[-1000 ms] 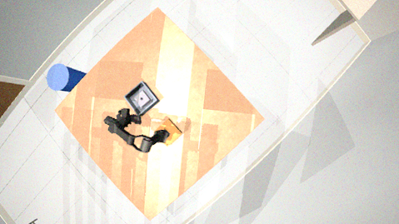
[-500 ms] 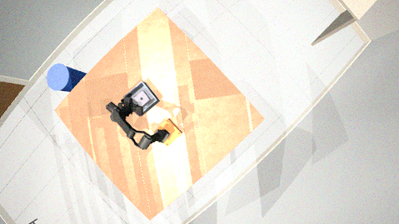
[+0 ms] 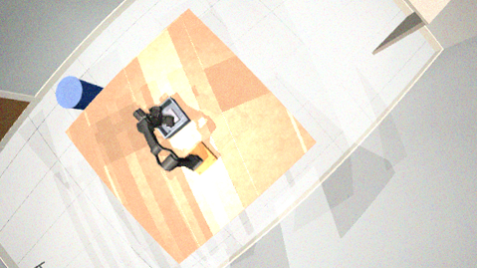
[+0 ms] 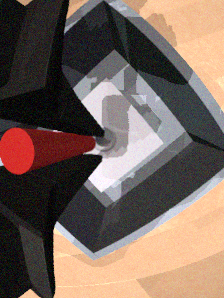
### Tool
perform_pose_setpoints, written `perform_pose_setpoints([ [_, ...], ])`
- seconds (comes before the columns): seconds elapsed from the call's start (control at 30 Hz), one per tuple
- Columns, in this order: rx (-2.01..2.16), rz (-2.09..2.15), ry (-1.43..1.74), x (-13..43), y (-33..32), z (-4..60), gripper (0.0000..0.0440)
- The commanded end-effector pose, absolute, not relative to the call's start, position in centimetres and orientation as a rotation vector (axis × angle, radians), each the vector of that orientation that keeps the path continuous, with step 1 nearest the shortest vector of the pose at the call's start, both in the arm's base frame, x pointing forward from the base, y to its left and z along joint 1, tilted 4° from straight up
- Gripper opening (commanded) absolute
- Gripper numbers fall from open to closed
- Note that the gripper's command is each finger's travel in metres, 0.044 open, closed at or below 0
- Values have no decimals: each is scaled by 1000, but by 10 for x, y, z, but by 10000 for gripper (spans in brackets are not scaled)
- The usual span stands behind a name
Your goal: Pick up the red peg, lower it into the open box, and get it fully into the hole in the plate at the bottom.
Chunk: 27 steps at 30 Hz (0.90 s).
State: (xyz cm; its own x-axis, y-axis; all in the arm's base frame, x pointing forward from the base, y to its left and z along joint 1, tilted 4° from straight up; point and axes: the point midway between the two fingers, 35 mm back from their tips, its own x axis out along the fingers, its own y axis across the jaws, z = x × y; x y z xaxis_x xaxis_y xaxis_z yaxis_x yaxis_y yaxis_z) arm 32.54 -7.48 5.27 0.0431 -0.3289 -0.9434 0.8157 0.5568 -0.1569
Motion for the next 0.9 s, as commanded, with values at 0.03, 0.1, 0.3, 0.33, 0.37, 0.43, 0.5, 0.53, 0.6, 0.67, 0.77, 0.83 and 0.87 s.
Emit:
perform_pose_setpoints([
  [0.03,486,-894,1289,327,-80,33,25],
  [0.1,484,-878,1311,327,-81,25,72],
  [0.3,481,-831,1352,335,-88,12,183],
  [0.33,487,-826,1355,338,-89,12,209],
  [0.37,493,-821,1357,341,-90,12,235],
  [0.43,508,-809,1359,348,-91,14,284],
  [0.5,525,-794,1361,356,-91,16,330],
  [0.53,532,-786,1362,360,-91,17,352],
  [0.6,547,-768,1364,368,-91,19,395],
  [0.67,561,-748,1365,377,-90,21,436],
  [0.77,596,-709,1346,394,-87,29,440],
  [0.83,610,-683,1332,405,-84,33,440],
  [0.87,616,-670,1324,410,-83,35,440],
])
